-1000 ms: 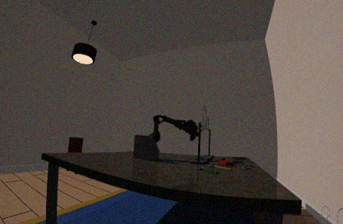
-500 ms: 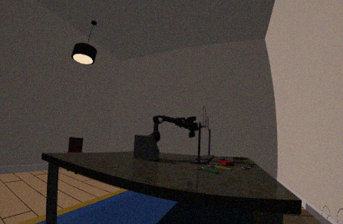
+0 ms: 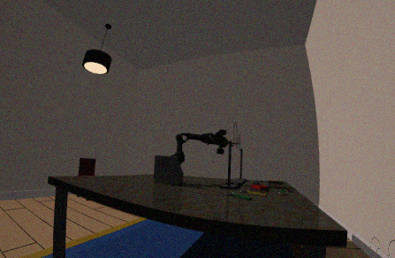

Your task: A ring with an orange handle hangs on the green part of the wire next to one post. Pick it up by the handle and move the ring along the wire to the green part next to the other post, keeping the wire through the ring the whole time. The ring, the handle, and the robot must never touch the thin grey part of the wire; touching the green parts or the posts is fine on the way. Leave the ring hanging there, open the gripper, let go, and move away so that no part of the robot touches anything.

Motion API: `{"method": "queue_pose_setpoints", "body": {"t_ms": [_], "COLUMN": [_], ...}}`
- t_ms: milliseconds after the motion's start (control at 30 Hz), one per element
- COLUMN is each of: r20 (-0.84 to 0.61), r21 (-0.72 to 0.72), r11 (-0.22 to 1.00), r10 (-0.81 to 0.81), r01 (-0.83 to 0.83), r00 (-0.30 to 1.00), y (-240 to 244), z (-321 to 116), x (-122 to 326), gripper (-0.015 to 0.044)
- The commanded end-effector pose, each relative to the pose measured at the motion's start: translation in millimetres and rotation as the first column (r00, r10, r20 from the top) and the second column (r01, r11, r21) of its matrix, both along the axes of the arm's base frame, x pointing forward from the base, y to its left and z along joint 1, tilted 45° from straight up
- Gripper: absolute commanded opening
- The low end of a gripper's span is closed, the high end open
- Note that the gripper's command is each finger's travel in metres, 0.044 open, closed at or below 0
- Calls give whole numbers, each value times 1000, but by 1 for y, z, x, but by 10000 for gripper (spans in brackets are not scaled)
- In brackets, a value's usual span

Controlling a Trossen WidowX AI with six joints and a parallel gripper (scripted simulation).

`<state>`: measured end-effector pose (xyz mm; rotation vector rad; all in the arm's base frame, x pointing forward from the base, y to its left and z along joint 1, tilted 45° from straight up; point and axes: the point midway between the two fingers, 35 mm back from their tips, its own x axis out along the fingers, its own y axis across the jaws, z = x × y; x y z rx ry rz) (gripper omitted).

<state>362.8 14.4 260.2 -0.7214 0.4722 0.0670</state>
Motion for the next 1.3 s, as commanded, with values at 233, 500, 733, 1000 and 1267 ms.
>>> {"method": "queue_pose_setpoints", "body": {"t_ms": [233,500,733,1000,1267], "r20": [36,51,62,74,82], "r21": [-165,-268,-349,-426,-483], "r11": [986,963,937,904,875], "r10": [-4,-1,3,8,12], "r01": [10,14,19,25,29], "r00": [999,999,998,997,997], "y": [-18,-27,-33,-38,-42], "z": [23,36,47,60,71], "x": [2,3,4,5,5], "gripper": [-150,-150,-150,-150,-150]}}
